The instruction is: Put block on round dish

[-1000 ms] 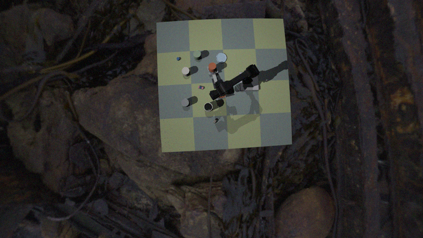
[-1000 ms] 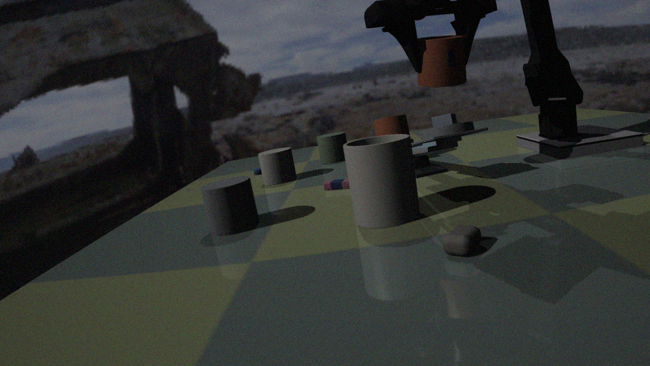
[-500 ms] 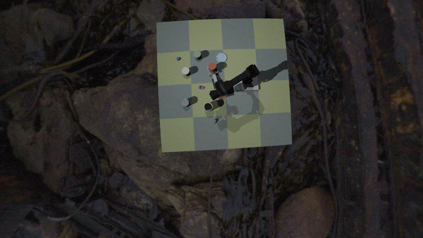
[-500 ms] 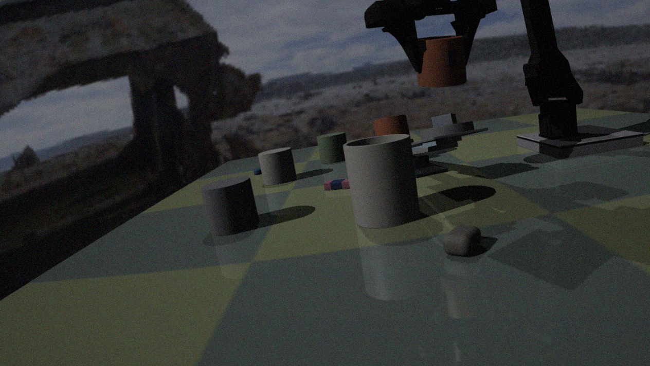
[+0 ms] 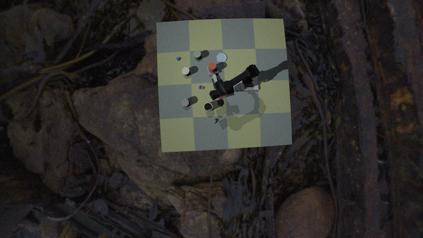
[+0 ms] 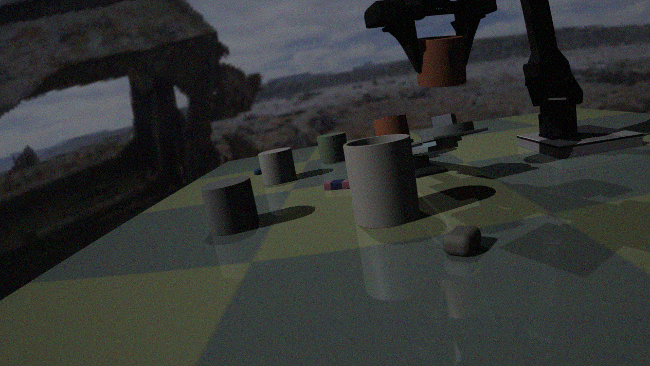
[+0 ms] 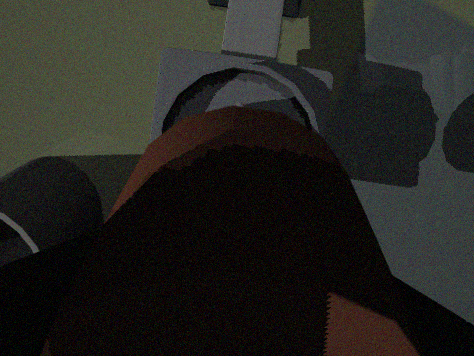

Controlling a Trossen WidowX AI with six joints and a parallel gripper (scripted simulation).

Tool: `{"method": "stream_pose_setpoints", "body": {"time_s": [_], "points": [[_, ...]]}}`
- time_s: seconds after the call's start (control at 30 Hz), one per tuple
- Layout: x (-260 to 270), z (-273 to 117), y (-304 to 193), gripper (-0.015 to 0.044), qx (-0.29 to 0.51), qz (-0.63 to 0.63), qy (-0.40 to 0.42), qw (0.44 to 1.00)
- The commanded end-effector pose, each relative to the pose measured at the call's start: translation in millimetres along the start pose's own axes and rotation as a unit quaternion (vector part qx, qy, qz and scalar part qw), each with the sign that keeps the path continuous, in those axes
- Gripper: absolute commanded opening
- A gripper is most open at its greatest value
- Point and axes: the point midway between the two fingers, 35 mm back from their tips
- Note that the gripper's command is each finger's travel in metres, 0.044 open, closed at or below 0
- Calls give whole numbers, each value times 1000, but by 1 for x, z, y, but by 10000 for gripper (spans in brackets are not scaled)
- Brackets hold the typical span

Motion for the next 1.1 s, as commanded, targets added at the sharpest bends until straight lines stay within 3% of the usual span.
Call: {"method": "stream_pose_setpoints", "body": {"time_s": [0.0, 0.53, 1.07], "points": [[0, 0, 0, 0, 1, 0, 1, 1000], [0, 1, -1, 0, 1, 0, 1, 1000], [-40, 88, -100, 0, 9, 2, 1, 1000]]}}
Point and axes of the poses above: the point midway between the two fingers, 35 mm back from their tips, its own z axis out along the fingers, its own x axis across the jaws, y = z × x, and after that the axes turned 14 degrees about z, right-handed
